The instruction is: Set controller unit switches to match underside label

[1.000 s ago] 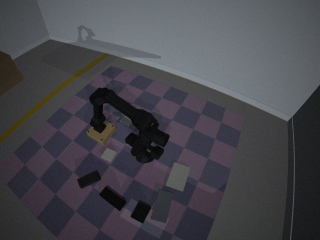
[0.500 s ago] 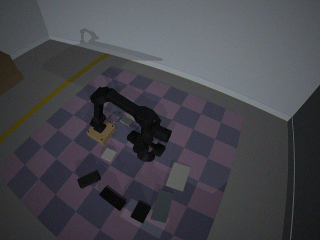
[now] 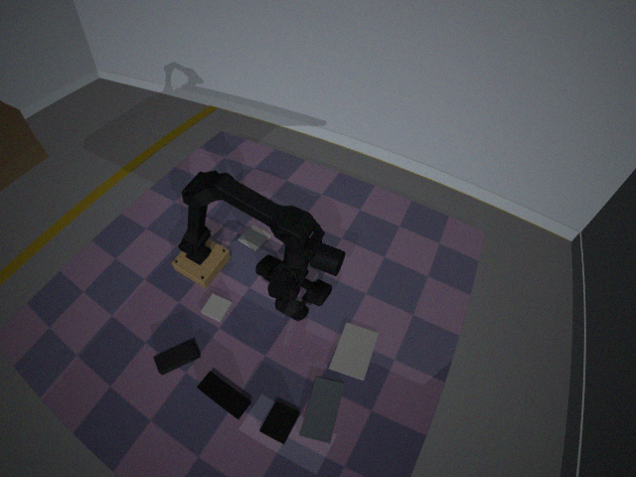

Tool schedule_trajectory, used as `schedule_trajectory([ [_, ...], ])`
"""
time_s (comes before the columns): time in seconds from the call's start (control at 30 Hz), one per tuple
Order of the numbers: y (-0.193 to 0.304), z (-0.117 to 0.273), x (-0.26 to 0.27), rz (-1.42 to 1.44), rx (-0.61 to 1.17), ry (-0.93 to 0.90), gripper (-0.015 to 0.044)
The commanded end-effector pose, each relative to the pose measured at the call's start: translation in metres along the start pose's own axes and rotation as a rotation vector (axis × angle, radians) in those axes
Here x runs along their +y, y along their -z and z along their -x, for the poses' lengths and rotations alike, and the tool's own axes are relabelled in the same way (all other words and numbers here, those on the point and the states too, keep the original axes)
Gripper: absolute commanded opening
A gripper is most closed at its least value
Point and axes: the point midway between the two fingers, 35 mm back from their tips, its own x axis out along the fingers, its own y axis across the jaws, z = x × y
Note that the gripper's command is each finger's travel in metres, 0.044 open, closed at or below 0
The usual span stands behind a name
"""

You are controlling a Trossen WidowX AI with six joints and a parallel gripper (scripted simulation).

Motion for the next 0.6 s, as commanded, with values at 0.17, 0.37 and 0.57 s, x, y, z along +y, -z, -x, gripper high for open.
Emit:
schedule_trajectory([
  [0.17, 0.012, 0.001, 0.000, 0.004, -0.012, 0.006, 0.0335],
  [0.37, 0.016, 0.002, 0.000, 0.004, -0.010, 0.006, 0.0335],
  [0.57, 0.021, 0.004, 0.000, 0.004, 0.001, 0.006, 0.0335],
])
